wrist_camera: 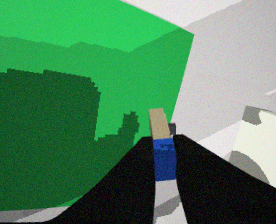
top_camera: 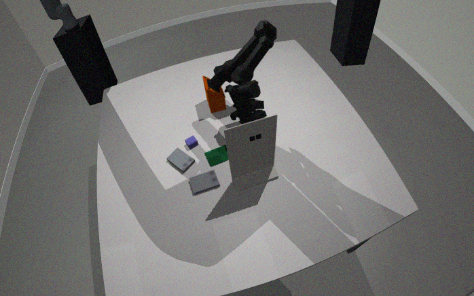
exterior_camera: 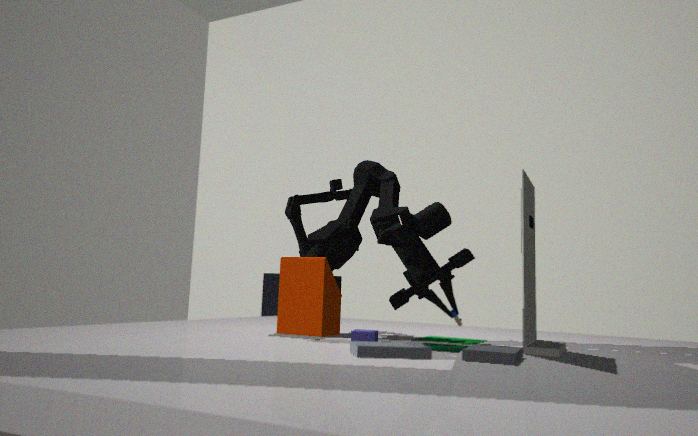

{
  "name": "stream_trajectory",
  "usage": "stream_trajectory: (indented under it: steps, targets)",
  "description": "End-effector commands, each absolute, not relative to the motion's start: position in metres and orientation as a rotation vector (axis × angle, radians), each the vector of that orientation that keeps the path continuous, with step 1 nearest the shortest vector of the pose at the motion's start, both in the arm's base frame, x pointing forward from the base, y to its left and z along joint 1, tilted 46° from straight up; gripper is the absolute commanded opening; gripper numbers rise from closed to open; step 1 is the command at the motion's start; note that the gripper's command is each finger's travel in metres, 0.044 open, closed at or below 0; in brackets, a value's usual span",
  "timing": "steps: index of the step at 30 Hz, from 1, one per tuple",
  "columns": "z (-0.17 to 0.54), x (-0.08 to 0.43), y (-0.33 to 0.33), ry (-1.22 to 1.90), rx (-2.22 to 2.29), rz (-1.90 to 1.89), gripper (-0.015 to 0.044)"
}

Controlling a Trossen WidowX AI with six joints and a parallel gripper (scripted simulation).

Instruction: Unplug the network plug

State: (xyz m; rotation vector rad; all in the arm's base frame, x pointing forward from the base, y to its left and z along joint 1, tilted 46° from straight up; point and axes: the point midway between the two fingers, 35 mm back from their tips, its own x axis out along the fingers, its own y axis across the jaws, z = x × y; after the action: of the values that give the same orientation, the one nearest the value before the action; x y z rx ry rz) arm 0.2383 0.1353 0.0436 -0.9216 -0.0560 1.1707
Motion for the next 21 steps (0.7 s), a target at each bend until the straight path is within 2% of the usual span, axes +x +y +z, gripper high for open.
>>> stream_trajectory:
  steps: [1, 21]
  targets:
    - [0.039, 0.235, 0.138, -0.044, -0.913, 1.174, 0.0000]
    - [0.029, 0.231, 0.150, -0.048, -0.908, 1.171, 0.0000]
